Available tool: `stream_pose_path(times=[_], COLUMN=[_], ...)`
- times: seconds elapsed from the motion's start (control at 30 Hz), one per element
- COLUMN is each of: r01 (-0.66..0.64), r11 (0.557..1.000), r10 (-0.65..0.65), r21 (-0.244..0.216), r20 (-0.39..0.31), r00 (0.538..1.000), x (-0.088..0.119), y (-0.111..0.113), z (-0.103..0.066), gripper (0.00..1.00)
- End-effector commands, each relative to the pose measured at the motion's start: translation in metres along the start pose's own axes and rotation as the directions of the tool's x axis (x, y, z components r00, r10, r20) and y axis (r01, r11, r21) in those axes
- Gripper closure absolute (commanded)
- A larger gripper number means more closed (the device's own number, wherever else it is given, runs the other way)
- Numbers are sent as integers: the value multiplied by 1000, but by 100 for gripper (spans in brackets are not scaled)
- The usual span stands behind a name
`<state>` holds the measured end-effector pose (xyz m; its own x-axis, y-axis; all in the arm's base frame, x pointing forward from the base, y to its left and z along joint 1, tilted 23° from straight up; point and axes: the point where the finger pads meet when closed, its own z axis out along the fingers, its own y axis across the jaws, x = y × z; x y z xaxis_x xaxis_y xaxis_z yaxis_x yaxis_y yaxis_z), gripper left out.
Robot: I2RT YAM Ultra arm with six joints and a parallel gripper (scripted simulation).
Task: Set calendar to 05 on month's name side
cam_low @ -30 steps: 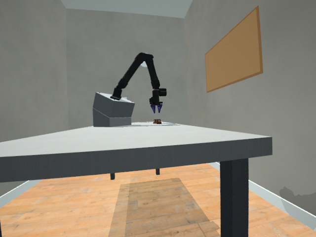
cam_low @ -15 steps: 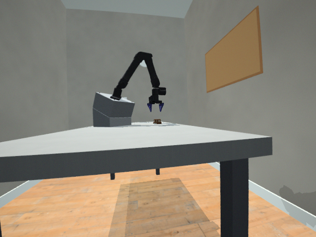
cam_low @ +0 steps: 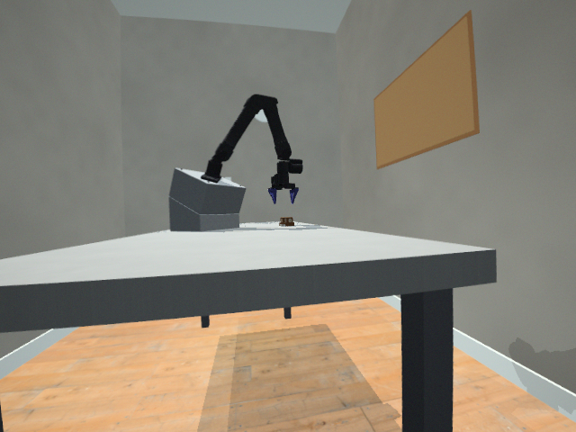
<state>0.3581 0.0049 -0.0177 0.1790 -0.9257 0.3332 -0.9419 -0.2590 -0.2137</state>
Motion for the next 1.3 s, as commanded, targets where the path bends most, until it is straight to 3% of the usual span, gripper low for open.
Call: stream_pose_path(times=[0.0,0.4,0.77,1.27], r01=[1,1,1,0], r11=[1000,1000,1000,1000], r10=[-1,-1,-1,-1], r21=[14,14,14,14], r20=[1,1,2,2], r00=[1000,1000,1000,1000], x=[-1,-1,-1,-1], y=[-5,-5,-4,-4], z=[-5,-34,-81,-85], gripper=[0,0,0,0])
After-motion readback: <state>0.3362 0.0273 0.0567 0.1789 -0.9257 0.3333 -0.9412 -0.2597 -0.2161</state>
